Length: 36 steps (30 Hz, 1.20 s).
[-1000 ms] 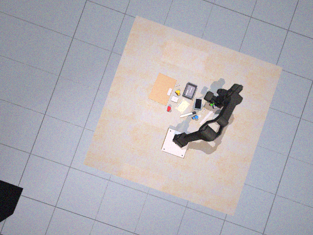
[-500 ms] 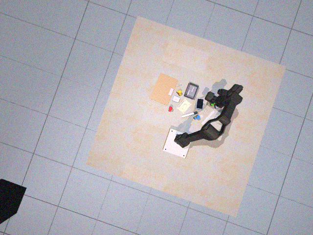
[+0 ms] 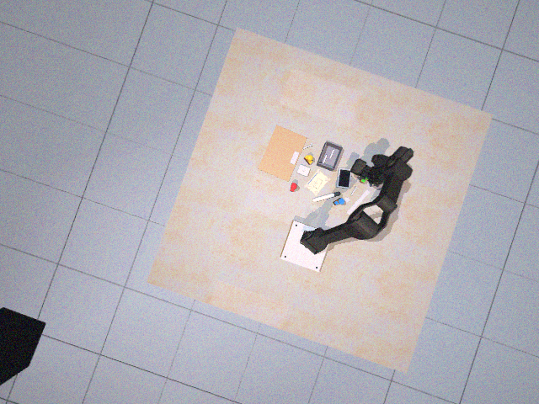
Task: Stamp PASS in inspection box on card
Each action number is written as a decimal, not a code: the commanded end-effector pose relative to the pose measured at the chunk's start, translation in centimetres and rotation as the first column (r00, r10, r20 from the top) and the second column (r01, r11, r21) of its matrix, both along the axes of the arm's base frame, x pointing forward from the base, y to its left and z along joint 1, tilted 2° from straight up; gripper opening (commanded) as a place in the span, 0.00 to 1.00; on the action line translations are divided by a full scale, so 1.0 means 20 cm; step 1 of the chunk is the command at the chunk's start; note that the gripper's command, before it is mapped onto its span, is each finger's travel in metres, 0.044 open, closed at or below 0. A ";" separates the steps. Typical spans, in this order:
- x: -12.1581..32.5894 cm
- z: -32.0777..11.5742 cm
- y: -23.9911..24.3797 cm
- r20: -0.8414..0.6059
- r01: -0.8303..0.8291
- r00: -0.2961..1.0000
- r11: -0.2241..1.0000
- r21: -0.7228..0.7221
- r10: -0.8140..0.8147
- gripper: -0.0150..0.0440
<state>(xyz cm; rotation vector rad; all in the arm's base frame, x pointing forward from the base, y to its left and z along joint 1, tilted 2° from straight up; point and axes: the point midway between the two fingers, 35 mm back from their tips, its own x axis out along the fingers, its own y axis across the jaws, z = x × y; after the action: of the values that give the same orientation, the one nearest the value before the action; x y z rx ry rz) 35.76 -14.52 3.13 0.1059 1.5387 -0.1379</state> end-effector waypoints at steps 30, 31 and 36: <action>0.01 0.01 0.00 -0.006 -0.001 1.000 1.000 0.002 0.001 0.68; 0.01 0.10 0.00 -0.007 -0.001 1.000 1.000 0.002 0.001 0.68; -0.01 0.46 0.01 -0.011 -0.003 1.000 1.000 0.003 0.003 0.68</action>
<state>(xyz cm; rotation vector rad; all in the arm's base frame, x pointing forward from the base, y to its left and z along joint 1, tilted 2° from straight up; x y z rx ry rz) 35.92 -14.53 7.57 0.1120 1.5689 -0.1292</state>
